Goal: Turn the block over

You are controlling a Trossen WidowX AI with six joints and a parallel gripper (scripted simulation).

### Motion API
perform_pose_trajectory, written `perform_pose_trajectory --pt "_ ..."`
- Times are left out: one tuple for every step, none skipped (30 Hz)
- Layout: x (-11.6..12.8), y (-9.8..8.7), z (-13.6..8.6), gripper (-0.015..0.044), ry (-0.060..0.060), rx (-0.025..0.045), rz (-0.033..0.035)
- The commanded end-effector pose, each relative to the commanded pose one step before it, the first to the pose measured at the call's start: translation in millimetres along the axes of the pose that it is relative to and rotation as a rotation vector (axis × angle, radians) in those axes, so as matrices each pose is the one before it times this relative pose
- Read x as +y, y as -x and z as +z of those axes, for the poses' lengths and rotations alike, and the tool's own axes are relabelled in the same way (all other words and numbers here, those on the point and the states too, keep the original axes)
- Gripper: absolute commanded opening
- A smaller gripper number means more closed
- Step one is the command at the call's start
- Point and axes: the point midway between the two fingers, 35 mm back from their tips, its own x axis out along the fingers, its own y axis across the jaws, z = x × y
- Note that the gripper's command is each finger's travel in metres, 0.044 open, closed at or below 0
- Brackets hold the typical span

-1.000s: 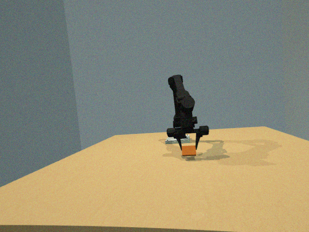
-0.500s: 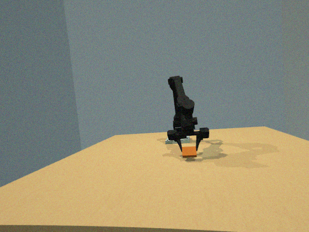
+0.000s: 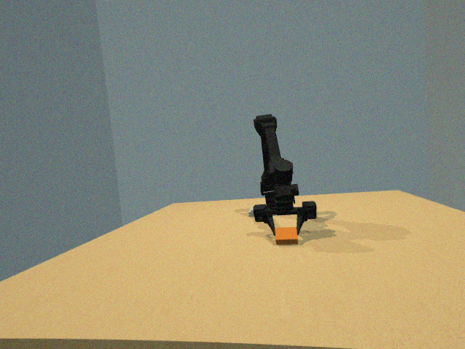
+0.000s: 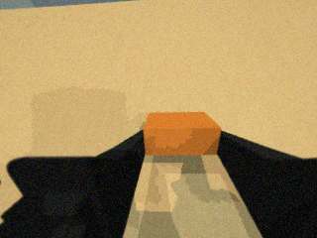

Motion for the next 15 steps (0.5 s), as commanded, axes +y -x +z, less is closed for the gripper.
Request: perform_pose_trajectory --pt "-0.83 -3.56 -10.5 0.0 0.0094 -0.02706 -0.00431" --pt "-0.05 -0.23 -0.85 0.0 0.0 -0.01399 -0.00012" --pt "-0.08 -0.09 -0.84 0.0 0.0 -0.01398 -0.00015" --pt "-0.1 0.05 -0.81 0.0 0.0 -0.01397 -0.00018" --pt "-0.13 0.19 -0.79 0.0 -0.0001 -0.01395 -0.00021" --pt "-0.15 0.32 -0.76 0.0 -0.0001 -0.01394 -0.00024" --pt "-0.17 0.46 -0.72 0.0 -0.0001 -0.01393 -0.00027" --pt "-0.2 0.59 -0.68 0.0 -0.0001 -0.01391 -0.0003" --pt "-0.22 0.72 -0.64 0.0 -0.0002 -0.01391 -0.00033" --pt "-0.25 0.85 -0.59 0.0 -0.0002 -0.0139 -0.00036" --pt "-0.27 0.97 -0.53 0.0 -0.0002 -0.01388 -0.00039" --pt "-0.29 1.1 -0.47 0.0 -0.0003 -0.01387 -0.00042" --pt "-0.32 1.22 -0.41 0.0 -0.0003 -0.01386 -0.00045" --pt "-0.34 1.33 -0.34 0.0 -0.0003 -0.01385 -0.00048" --pt "-0.36 1.45 -0.27 0.0 -0.0004 -0.01384 -0.00051"
